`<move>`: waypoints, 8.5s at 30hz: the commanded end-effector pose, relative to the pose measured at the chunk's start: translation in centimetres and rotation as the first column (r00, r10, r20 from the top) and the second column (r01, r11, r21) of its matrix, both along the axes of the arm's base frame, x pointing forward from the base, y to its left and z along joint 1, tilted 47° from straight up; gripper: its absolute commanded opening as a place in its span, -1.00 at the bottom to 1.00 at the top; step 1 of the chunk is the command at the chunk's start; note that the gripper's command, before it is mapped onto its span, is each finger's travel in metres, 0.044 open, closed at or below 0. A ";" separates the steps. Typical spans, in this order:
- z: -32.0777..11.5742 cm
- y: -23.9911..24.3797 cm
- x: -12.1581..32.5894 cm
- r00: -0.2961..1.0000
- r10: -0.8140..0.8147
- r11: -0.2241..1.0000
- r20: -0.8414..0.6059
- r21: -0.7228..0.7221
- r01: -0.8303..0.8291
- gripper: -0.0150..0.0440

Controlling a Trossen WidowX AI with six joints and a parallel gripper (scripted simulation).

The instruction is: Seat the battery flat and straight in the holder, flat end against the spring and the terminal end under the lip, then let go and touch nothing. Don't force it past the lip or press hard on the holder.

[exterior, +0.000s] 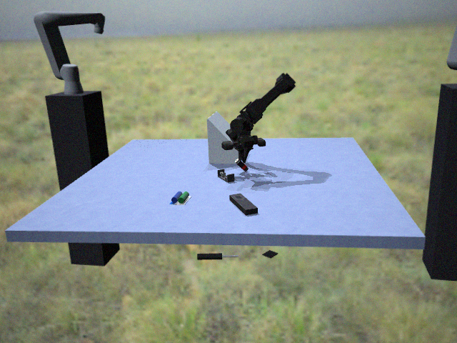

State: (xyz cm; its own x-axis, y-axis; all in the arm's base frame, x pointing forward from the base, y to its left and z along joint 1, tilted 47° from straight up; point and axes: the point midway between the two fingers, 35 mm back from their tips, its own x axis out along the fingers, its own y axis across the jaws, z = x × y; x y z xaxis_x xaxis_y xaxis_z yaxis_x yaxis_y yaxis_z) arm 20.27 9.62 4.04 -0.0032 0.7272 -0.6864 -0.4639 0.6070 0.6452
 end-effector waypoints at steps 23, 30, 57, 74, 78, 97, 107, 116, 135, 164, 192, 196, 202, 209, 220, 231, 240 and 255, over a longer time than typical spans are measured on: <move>4.9 -6.5 0.5 1.000 0.001 1.000 0.002 -0.003 -0.001 -0.49; 4.7 -6.3 0.4 1.000 -0.002 1.000 -0.004 0.001 0.002 -0.49; -1.2 -2.8 1.4 -0.012 -0.689 0.522 -0.724 -0.508 0.685 0.30; -2.0 -2.1 1.5 -0.012 -0.691 0.521 -0.723 -0.509 0.685 0.30; -2.4 -1.6 1.5 -0.012 -0.691 0.521 -0.722 -0.510 0.685 0.30; -4.4 0.6 1.4 -0.012 -0.688 0.522 -0.725 -0.507 0.685 0.30; -4.6 0.9 1.4 -0.012 -0.688 0.523 -0.726 -0.507 0.685 -0.10; -4.6 0.9 1.4 -0.012 -0.688 0.523 -0.726 -0.507 0.685 -0.25; -1.1 -3.3 2.9 0.241 -0.669 0.641 -0.703 -0.381 0.666 -0.25; -1.4 -6.4 10.5 1.000 0.016 1.000 0.023 0.003 -0.016 -0.25; -3.9 -4.2 11.9 0.963 -0.034 0.994 0.267 0.107 0.005 -0.25; -4.0 -3.7 11.8 0.957 -0.058 0.992 0.284 0.128 0.022 -0.25; -4.2 -3.6 11.8 0.954 -0.073 0.990 0.292 0.137 0.034 -0.25; -4.7 -3.6 11.9 0.945 -0.103 0.986 0.309 0.155 0.057 -0.25; -5.3 -3.4 11.9 0.931 -0.147 0.979 0.333 0.185 0.089 -0.25; -5.6 -3.3 11.8 0.916 -0.187 0.970 0.355 0.215 0.115 -0.25; -5.8 -3.1 11.6 0.903 -0.218 0.961 0.371 0.240 0.133 -0.25; -5.7 -2.8 11.0 0.880 -0.265 0.947 0.394 0.277 0.161 -0.25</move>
